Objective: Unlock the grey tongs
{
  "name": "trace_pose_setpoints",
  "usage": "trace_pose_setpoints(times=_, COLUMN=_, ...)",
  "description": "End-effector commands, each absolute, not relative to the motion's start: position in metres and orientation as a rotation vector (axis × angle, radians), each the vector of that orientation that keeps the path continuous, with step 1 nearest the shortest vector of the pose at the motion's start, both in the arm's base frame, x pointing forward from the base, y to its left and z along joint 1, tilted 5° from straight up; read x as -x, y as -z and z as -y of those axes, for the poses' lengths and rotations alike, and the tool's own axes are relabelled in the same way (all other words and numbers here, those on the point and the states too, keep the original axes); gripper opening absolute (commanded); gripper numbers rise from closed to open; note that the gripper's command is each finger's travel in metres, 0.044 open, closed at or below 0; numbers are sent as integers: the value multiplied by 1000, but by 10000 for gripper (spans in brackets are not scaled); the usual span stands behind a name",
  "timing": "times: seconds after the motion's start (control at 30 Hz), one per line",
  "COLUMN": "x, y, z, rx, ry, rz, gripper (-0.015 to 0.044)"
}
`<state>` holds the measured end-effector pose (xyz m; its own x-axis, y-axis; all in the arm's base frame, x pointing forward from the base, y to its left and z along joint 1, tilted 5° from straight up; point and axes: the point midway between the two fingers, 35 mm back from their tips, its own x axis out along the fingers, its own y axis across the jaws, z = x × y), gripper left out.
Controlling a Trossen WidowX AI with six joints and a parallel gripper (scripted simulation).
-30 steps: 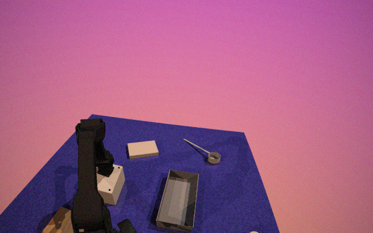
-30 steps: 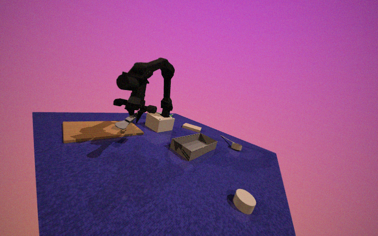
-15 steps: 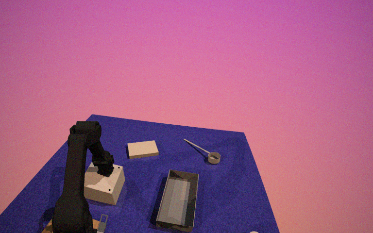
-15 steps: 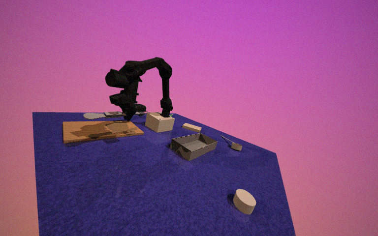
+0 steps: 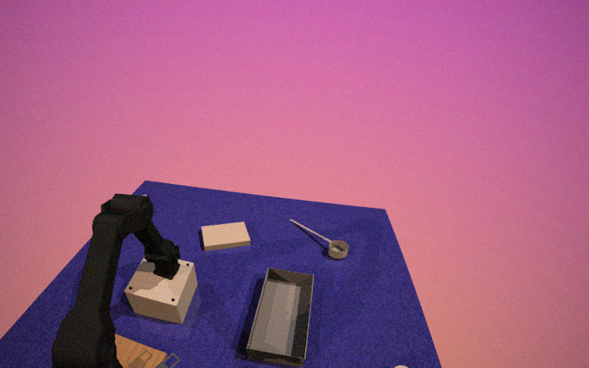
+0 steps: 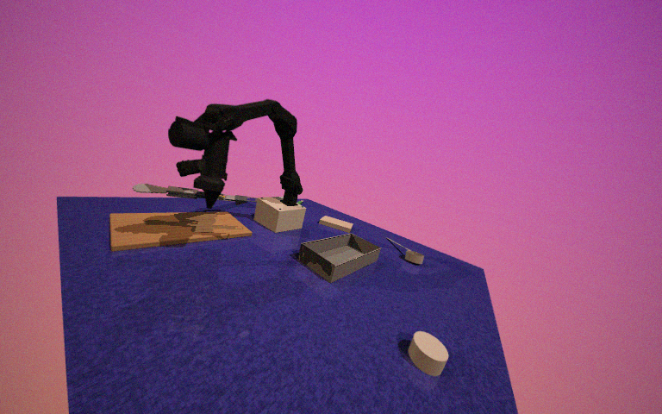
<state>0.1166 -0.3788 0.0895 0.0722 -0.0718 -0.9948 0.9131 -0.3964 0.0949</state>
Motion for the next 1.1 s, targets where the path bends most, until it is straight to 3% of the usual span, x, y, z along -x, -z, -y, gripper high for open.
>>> trace_pose_setpoints(times=0.0, x=-106, y=-88, z=384, rx=-1633, ry=1570, rz=-769, gripper=-150)
trace_pose_setpoints(times=0.53, x=-64, y=-86, z=401, rx=-2081, ry=1955, rz=-233, gripper=-150)
trace_pose_setpoints(times=1.07, x=-21, y=-85, z=413, rx=-2441, ry=2242, rz=497, gripper=-150)
